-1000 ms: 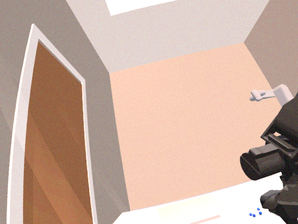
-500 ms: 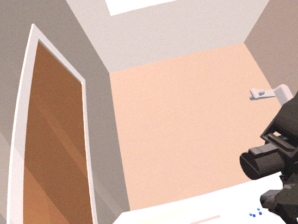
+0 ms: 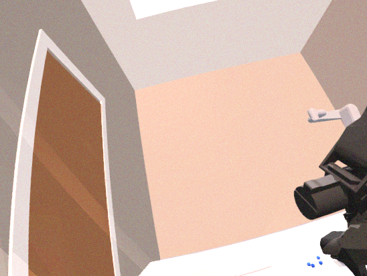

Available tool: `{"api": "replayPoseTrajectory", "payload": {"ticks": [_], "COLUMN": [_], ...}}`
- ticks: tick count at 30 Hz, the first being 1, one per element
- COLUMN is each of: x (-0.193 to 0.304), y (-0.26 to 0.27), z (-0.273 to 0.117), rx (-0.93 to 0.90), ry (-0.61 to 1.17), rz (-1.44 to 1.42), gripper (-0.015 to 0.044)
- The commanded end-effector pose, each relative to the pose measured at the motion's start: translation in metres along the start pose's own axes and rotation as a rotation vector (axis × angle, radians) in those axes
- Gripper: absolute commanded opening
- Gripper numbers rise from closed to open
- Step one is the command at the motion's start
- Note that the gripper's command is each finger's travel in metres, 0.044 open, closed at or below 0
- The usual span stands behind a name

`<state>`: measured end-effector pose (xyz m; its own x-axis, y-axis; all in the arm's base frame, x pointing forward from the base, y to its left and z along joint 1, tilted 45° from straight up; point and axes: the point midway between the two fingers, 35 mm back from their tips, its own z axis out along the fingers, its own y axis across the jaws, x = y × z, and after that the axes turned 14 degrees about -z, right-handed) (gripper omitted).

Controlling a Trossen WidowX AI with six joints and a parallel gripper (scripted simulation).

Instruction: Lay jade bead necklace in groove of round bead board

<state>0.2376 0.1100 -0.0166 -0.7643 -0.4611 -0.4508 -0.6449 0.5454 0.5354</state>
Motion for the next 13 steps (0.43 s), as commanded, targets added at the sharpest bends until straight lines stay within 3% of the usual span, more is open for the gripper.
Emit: {"api": "replayPoseTrajectory", "payload": {"ticks": [1, 5, 13], "x": [-0.004, -0.002, -0.001], "y": [-0.005, -0.001, 0.0], "z": [-0.028, -0.074, -0.076], "rx": [0.013, 0.009, 0.009], "ry": [-0.006, -0.008, -0.008], "rz": [-0.008, -0.004, -0.004], "gripper": [0.044, 0.044, 0.044]}}
